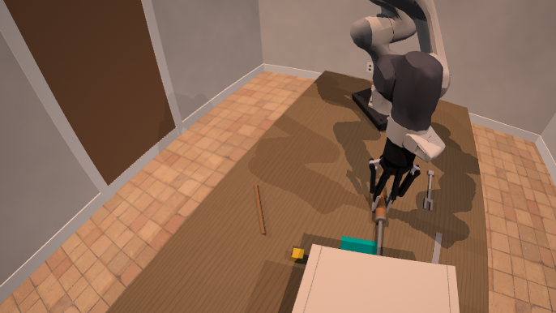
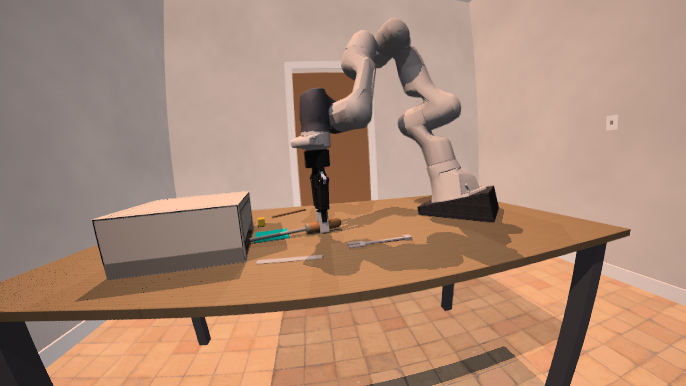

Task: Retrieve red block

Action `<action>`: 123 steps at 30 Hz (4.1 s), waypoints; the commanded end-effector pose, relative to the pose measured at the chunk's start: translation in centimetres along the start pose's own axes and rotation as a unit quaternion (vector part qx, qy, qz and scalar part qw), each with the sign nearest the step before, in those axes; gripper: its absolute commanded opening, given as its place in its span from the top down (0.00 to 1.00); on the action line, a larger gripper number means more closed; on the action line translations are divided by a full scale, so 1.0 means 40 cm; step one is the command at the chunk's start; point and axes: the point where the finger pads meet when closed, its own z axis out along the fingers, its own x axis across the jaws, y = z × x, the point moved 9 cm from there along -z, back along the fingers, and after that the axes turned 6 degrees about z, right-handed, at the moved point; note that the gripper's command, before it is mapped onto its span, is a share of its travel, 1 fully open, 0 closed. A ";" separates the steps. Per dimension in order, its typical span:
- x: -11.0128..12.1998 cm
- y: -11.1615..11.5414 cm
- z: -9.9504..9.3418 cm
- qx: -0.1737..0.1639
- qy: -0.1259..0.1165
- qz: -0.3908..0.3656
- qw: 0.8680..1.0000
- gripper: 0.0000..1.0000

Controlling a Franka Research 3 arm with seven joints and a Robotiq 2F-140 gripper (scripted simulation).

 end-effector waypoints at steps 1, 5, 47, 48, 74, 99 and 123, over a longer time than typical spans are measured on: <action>0.000 0.022 -0.002 0.006 0.002 0.015 1.000 1.00; 0.001 0.050 -0.002 0.006 0.002 0.014 1.000 1.00; 0.010 0.179 0.000 0.006 0.002 0.014 1.000 1.00; 0.010 0.180 0.000 0.006 0.002 0.014 1.000 1.00; 0.010 0.181 0.000 0.006 0.002 0.014 1.000 1.00; 0.010 0.181 0.000 0.006 0.002 0.014 1.000 1.00; 0.050 0.219 0.000 0.006 0.002 0.021 1.000 1.00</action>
